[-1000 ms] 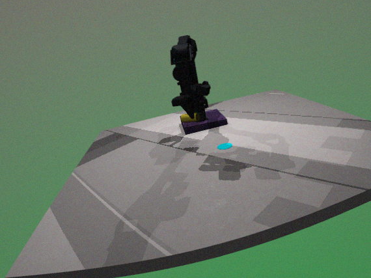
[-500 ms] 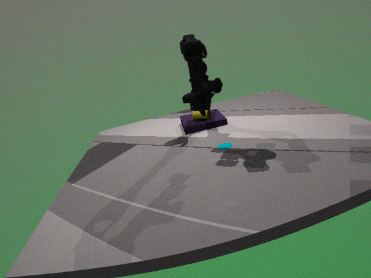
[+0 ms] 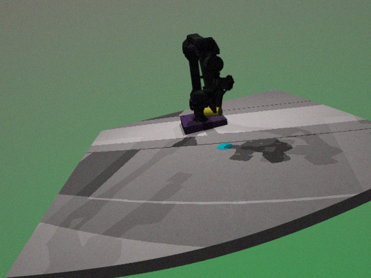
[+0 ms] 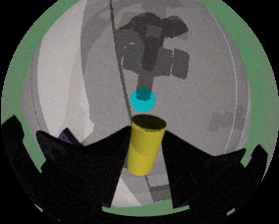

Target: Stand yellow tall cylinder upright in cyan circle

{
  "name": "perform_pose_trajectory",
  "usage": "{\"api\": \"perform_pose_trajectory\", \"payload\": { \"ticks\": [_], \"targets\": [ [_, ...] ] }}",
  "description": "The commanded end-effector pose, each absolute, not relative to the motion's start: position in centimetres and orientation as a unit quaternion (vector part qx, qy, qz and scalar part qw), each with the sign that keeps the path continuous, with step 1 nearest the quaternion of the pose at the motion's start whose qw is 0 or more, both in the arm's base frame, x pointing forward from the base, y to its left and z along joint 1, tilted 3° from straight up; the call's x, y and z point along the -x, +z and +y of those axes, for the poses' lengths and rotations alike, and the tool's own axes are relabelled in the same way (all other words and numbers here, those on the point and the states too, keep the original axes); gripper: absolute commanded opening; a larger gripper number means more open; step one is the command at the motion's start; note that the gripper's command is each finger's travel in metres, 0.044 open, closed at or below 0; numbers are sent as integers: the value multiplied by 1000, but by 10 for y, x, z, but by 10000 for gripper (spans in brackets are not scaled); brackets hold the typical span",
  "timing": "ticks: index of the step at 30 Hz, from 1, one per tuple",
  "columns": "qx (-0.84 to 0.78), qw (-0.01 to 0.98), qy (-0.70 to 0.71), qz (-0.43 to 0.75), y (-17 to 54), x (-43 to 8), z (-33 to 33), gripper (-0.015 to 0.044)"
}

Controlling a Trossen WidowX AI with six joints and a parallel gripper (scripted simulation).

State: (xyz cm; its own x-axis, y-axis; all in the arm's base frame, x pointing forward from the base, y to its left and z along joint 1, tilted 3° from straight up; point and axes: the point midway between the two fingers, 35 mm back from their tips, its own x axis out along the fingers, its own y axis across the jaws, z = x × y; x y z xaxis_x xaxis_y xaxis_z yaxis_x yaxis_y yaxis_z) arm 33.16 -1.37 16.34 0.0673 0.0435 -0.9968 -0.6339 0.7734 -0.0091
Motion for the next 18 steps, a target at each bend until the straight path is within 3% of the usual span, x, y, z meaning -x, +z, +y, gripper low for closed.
{"api": "perform_pose_trajectory", "payload": {
  "ticks": [1,18],
  "targets": [
    [225,696,238,639,164,-334,-10,105],
    [189,741,229,603,151,-351,-11,105]
  ]
}}
